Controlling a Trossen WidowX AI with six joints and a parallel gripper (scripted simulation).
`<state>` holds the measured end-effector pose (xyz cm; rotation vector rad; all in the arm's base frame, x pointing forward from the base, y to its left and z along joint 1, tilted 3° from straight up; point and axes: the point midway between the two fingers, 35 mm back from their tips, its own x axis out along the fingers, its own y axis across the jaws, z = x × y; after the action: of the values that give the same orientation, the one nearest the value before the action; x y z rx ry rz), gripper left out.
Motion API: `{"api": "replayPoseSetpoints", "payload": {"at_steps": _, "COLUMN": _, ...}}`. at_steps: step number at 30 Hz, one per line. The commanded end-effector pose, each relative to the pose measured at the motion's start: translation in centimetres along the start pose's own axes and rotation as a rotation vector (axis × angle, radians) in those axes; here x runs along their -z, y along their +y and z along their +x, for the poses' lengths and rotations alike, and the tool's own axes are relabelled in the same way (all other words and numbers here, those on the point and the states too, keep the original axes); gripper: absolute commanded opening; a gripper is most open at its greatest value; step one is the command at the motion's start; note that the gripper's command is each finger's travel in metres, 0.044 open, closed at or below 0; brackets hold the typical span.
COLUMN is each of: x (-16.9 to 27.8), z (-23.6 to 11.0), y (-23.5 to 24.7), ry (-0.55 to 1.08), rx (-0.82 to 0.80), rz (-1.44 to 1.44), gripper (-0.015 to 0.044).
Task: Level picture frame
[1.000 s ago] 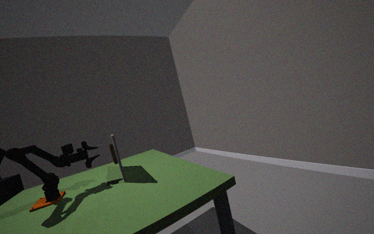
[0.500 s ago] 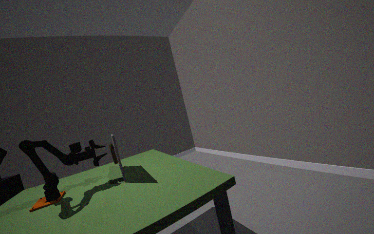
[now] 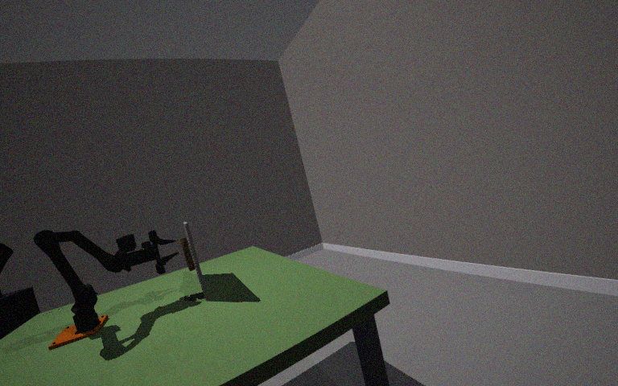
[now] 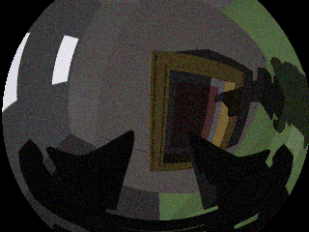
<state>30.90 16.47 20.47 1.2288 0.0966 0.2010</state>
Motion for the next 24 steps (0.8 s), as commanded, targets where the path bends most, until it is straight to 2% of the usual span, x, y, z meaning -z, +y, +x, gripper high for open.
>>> {"api": "replayPoseSetpoints", "payload": {"at_steps": 1, "x": -0.1, "z": 0.7, "y": 0.4, "ry": -0.001, "rx": -0.01, "rz": 0.01, "gripper": 0.026}}
{"api": "replayPoseSetpoints", "payload": {"at_steps": 24, "x": -0.1, "z": 3.5, "y": 0.4, "ry": -0.002, "rx": -0.012, "rz": 0.009, "gripper": 0.026}}
